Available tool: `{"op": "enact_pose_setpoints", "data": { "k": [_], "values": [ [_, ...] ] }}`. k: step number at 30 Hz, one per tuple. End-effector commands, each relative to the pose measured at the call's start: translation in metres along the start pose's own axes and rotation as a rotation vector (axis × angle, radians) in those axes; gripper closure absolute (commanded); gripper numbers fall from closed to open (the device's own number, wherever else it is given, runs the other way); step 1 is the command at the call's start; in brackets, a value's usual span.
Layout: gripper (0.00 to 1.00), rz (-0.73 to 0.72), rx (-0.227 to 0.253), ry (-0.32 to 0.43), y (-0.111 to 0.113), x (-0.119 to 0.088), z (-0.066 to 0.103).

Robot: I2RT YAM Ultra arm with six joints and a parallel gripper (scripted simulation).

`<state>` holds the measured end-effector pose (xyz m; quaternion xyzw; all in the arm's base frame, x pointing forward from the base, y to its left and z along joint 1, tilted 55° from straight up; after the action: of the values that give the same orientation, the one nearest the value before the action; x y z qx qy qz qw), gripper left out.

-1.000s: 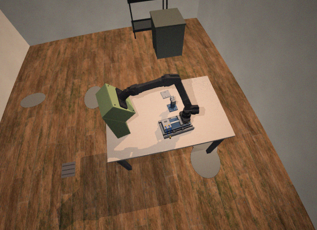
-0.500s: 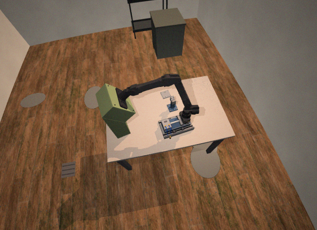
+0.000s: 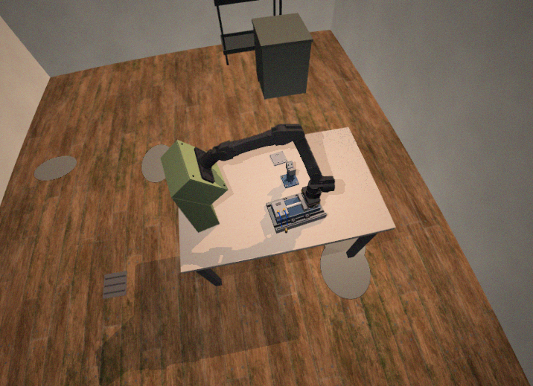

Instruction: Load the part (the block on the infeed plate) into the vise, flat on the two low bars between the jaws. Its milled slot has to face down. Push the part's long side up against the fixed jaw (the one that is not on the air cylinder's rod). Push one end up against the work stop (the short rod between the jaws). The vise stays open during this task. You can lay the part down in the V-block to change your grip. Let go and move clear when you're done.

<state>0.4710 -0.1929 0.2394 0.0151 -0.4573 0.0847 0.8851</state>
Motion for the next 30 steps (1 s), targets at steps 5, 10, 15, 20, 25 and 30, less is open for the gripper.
{"op": "enact_pose_setpoints", "data": {
  "k": [5, 10, 15, 20, 25, 30],
  "values": [
    [1.0, 0.009, -0.035, -0.042, -0.008, 0.017, 0.017],
    [1.0, 0.008, -0.034, -0.041, -0.008, 0.017, 0.016],
    [1.0, 0.002, -0.025, -0.026, -0.009, 0.01, 0.003],
    [1.0, 0.019, -0.041, -0.058, -0.008, 0.022, 0.017],
    [1.0, 0.019, -0.04, -0.057, -0.008, 0.022, 0.017],
    [1.0, 0.019, -0.04, -0.057, -0.008, 0.022, 0.017]
  ]
}}
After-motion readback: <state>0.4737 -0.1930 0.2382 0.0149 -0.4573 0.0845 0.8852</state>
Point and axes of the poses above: the point where the finger pads meet when closed, its own z axis back along the fingers, its own y axis across the jaws, x = y × z, the point moved 8 cm from there along z, back along the fingers, and after that the axes turned 10 degrees about z, right-handed, at the moved point
